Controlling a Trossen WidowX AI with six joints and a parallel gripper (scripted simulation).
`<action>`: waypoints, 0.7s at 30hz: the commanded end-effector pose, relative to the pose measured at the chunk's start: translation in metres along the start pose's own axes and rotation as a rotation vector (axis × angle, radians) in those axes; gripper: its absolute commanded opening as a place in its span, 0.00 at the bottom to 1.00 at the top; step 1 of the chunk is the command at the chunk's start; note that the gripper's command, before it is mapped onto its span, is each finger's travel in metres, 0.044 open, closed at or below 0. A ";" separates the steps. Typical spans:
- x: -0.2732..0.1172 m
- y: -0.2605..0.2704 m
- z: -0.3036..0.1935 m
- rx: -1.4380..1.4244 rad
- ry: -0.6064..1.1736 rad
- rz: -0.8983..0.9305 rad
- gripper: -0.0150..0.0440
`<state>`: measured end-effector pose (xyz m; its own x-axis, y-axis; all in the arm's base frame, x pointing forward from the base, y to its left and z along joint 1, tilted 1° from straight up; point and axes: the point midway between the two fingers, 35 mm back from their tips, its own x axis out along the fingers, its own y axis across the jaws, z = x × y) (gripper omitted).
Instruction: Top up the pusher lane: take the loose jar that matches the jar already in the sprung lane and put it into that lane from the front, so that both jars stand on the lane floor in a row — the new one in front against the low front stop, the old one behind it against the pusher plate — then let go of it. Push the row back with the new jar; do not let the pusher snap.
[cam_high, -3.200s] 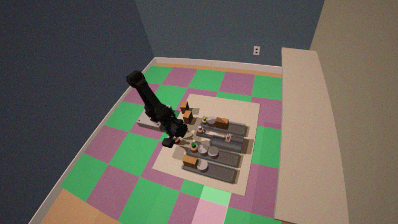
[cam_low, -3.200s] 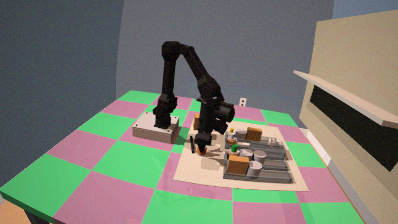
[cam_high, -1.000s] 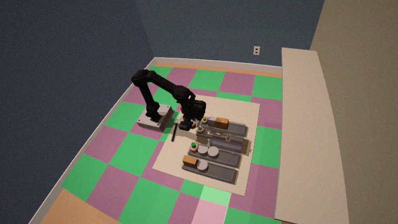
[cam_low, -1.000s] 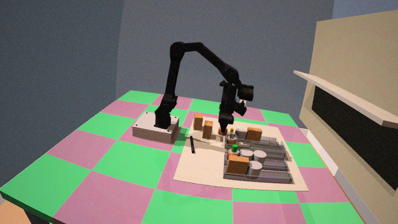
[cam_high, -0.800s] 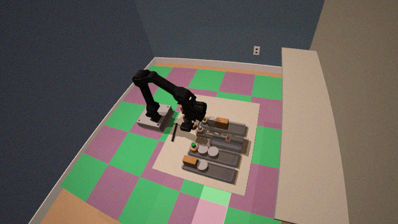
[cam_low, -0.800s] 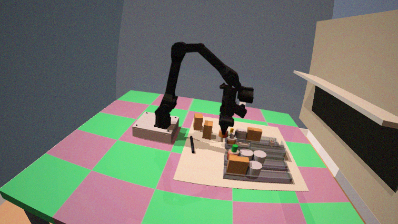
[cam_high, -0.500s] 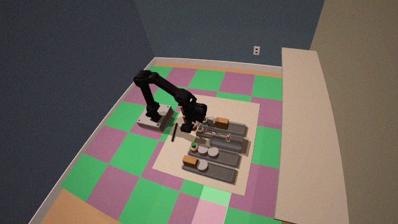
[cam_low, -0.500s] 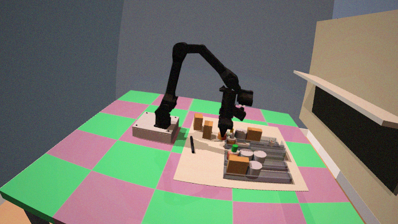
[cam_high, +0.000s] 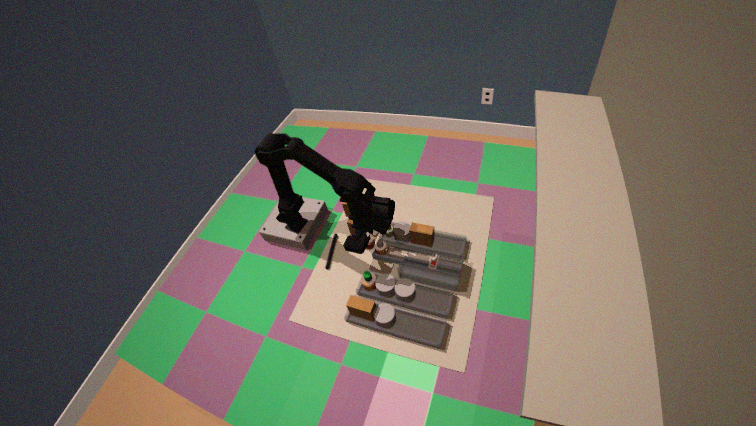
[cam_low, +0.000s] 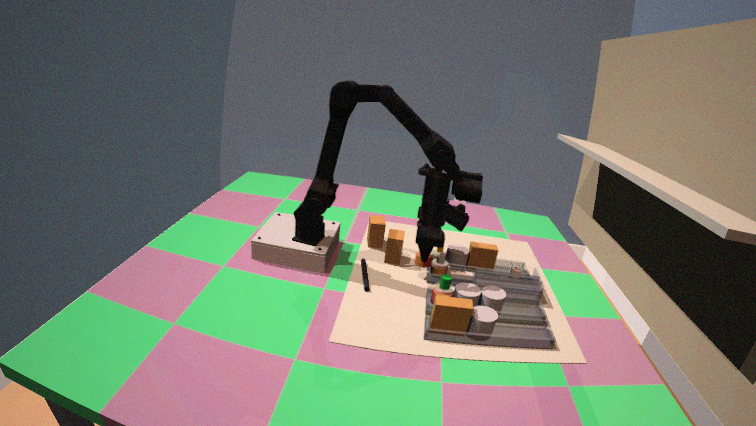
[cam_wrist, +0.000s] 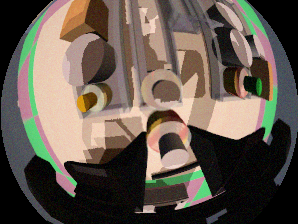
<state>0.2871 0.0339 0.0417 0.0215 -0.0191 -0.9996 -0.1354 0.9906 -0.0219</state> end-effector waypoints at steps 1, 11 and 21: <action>0.000 0.000 0.004 0.005 -0.001 -0.001 0.25; 0.000 0.000 0.008 0.005 -0.002 -0.001 0.25; 0.000 0.000 0.013 0.005 -0.002 -0.001 0.25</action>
<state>0.2909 0.0344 0.0399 0.0015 -0.0217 -0.9998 -0.1357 0.9905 -0.0217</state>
